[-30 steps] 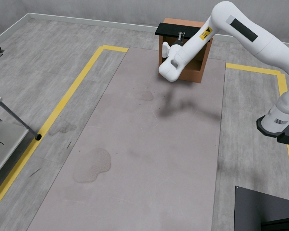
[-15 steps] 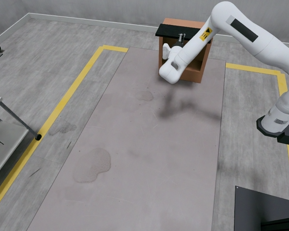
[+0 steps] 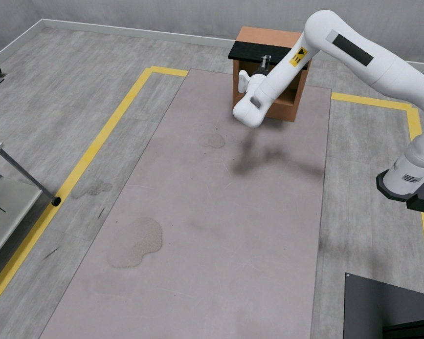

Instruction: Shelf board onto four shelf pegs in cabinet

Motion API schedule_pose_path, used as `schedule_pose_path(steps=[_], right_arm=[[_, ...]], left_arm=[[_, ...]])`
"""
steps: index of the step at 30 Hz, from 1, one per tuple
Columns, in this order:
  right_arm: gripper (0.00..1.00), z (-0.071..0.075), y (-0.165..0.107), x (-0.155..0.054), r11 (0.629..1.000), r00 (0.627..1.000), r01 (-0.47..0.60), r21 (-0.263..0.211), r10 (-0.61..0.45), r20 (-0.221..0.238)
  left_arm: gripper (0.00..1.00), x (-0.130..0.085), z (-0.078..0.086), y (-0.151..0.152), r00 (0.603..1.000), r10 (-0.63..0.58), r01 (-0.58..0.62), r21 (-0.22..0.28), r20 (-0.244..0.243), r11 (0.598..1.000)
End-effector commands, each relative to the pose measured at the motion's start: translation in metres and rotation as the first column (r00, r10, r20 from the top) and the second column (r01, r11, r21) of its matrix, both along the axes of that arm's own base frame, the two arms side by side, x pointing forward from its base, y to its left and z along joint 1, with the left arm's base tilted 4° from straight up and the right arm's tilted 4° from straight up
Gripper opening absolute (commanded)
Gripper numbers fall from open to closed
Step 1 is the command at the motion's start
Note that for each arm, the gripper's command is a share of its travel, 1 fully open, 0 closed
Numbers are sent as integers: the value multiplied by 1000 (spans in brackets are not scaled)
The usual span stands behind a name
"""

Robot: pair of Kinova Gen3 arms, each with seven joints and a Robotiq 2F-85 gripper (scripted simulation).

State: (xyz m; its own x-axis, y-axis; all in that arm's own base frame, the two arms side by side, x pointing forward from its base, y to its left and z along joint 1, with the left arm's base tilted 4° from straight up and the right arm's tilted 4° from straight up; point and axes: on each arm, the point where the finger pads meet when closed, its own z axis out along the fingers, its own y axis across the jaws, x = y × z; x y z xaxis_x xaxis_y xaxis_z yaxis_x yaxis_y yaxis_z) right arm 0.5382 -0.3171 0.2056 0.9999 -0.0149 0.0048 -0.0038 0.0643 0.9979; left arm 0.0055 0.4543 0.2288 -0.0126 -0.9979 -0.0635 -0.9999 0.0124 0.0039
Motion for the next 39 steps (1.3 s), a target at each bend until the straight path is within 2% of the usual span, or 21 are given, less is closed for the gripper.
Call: schedule_pose_path(steps=[1, 7, 15, 17, 28, 32, 34, 39], right_arm=[[194, -2, 0, 1, 1000, 1000, 0, -2, 0, 4], [194, -34, -2, 1, 1000, 1000, 0, -2, 0, 4], [194, -84, -6, 1, 1000, 1000, 0, -2, 0, 4], [194, -84, -6, 1, 1000, 1000, 0, -2, 0, 4], [194, -145, -10, 2, 1000, 1000, 0, -2, 0, 4], [194, -160, -11, 2, 1000, 1000, 0, -2, 0, 4], [194, -160, -11, 2, 1000, 1000, 0, -2, 0, 4], [194, -172, -11, 2, 1000, 1000, 0, -2, 0, 4]], left_arm=[[1000, 0, 1, 0, 1000, 0, 0, 2, 0, 1000], [1000, 0, 1, 0, 1000, 0, 0, 2, 0, 1000], [1000, 0, 1, 0, 1000, 0, 0, 2, 0, 1000], [1000, 0, 1, 0, 1000, 0, 0, 2, 0, 1000], [1000, 0, 1, 0, 1000, 0, 0, 2, 0, 1000], [1000, 0, 1, 0, 1000, 0, 0, 2, 0, 1000], [1000, 0, 1, 0, 1000, 0, 0, 2, 0, 1000], [1000, 0, 1, 0, 1000, 0, 0, 2, 0, 1000]])
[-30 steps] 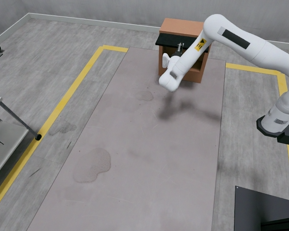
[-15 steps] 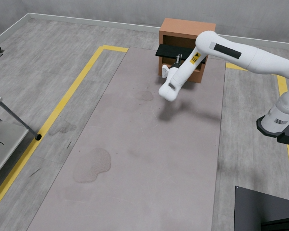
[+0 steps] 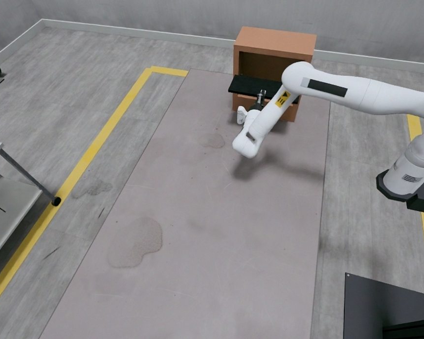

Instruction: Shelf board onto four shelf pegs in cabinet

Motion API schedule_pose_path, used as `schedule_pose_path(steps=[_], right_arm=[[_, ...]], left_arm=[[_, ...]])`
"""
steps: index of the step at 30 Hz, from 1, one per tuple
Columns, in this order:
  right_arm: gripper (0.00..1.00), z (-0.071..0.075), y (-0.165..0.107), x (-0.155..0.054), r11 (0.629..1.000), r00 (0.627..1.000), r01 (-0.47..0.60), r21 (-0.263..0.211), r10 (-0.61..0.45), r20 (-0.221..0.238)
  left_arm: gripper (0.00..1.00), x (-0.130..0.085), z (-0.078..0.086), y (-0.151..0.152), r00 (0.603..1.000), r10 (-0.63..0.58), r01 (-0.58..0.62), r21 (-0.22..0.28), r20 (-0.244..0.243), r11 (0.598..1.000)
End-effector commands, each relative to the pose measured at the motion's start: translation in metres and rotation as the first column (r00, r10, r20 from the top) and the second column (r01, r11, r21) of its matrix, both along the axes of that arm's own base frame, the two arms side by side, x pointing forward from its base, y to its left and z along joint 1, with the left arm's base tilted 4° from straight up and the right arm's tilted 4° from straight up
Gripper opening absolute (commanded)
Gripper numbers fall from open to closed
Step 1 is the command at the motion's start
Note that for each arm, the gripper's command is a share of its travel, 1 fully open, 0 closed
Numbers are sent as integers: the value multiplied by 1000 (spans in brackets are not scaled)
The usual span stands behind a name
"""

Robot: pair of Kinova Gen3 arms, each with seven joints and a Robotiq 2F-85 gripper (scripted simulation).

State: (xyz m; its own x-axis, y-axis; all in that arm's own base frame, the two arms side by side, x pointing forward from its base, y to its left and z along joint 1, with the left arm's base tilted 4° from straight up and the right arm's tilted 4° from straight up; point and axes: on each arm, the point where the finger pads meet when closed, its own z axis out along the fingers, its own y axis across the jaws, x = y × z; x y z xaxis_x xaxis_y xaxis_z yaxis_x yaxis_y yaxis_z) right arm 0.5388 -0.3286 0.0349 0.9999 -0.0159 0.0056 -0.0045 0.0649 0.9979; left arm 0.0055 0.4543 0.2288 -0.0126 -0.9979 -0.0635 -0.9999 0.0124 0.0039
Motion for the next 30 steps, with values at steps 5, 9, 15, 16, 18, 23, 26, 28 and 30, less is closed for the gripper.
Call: schedule_pose_path(steps=[5, 9, 15, 16, 18, 23, 26, 28, 30], right_arm=[[194, -5, 0, 1, 1000, 1000, -1, -1, 1, 3], [194, -6, 0, 1, 1000, 1000, -1, -1, 1, 3], [194, -6, 0, 1, 1000, 1000, -1, -1, 1, 3], [194, -6, 0, 1, 1000, 1000, -1, -1, 1, 3], [194, -6, 0, 1, 1000, 1000, -1, -1, 1, 3], [194, -6, 0, 1, 1000, 1000, -1, -1, 1, 3], [194, -6, 0, 1, 1000, 1000, -1, -1, 1, 3], [194, -6, 0, 1, 1000, 1000, -1, -1, 1, 3], [194, -6, 0, 1, 1000, 1000, -1, -1, 1, 3]], left_arm=[[1000, 0, 1, 0, 1000, 0, 0, 2, 0, 1000], [1000, 0, 1, 0, 1000, 0, 0, 2, 0, 1000], [1000, 0, 1, 0, 1000, 0, 0, 2, 0, 1000], [1000, 0, 1, 0, 1000, 0, 0, 2, 0, 1000], [1000, 0, 1, 0, 1000, 0, 0, 2, 0, 1000], [1000, 0, 1, 0, 1000, 0, 0, 2, 0, 1000], [1000, 0, 1, 0, 1000, 0, 0, 2, 0, 1000], [1000, 0, 1, 0, 1000, 0, 0, 2, 0, 1000], [1000, 0, 1, 0, 1000, 0, 0, 2, 0, 1000]])
